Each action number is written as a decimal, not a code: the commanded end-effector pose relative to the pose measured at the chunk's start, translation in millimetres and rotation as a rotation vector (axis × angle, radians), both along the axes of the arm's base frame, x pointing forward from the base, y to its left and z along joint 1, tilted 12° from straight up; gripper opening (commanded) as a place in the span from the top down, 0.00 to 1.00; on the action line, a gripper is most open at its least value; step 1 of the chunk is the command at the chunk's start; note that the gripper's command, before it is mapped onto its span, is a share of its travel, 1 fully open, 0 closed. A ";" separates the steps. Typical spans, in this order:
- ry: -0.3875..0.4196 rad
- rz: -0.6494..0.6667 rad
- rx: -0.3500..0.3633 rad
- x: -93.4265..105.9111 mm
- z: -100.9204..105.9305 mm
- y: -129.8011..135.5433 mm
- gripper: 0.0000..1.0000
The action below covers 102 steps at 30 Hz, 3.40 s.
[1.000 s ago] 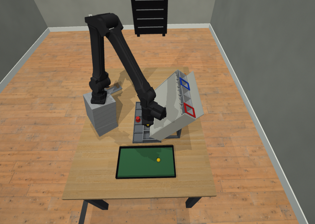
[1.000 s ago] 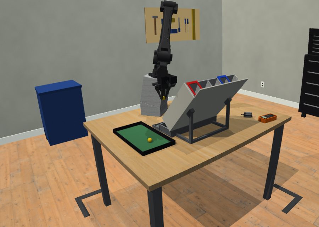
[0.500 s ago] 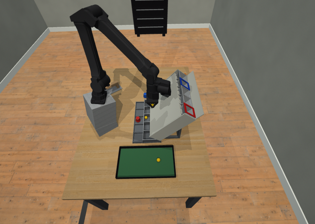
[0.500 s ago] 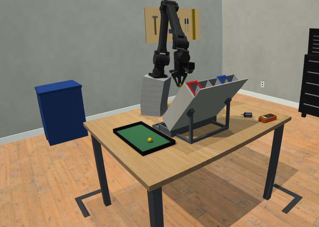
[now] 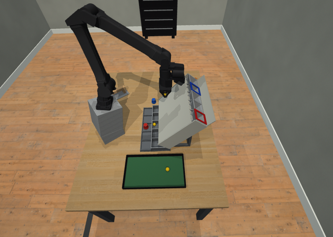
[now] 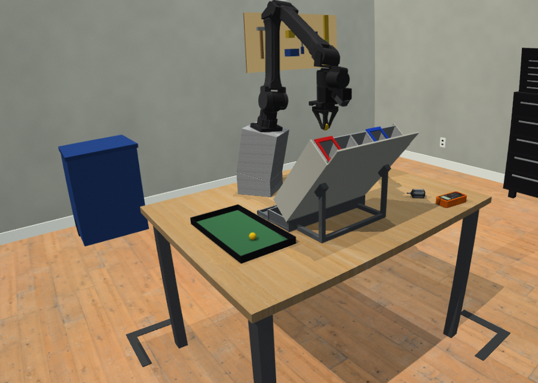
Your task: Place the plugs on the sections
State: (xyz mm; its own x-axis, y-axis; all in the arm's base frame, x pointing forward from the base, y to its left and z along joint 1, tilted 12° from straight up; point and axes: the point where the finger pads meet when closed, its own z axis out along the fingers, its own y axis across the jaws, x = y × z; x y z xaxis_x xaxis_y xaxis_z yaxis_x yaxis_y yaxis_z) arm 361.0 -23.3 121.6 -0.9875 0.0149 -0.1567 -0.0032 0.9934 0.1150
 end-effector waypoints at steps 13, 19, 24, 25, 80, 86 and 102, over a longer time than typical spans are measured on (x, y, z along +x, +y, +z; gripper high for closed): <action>-0.052 -0.037 0.002 28.2 70.1 52.6 1.00; -0.050 -0.037 0.003 30.2 77.8 63.1 1.00; -0.048 -0.046 0.004 31.2 79.9 63.1 1.00; -0.048 -0.046 0.004 31.3 80.1 63.4 1.00; -0.040 -0.041 0.002 193.4 102.6 48.4 1.00; -0.043 -0.038 0.002 198.4 104.9 48.7 1.00; -0.061 -0.038 0.003 197.6 113.5 48.8 1.00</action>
State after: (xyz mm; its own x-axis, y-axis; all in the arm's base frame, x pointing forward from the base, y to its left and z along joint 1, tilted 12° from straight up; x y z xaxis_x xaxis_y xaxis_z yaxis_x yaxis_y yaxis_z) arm 544.1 31.2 201.2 -0.9872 0.0518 -0.1509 0.0346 0.9928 0.1144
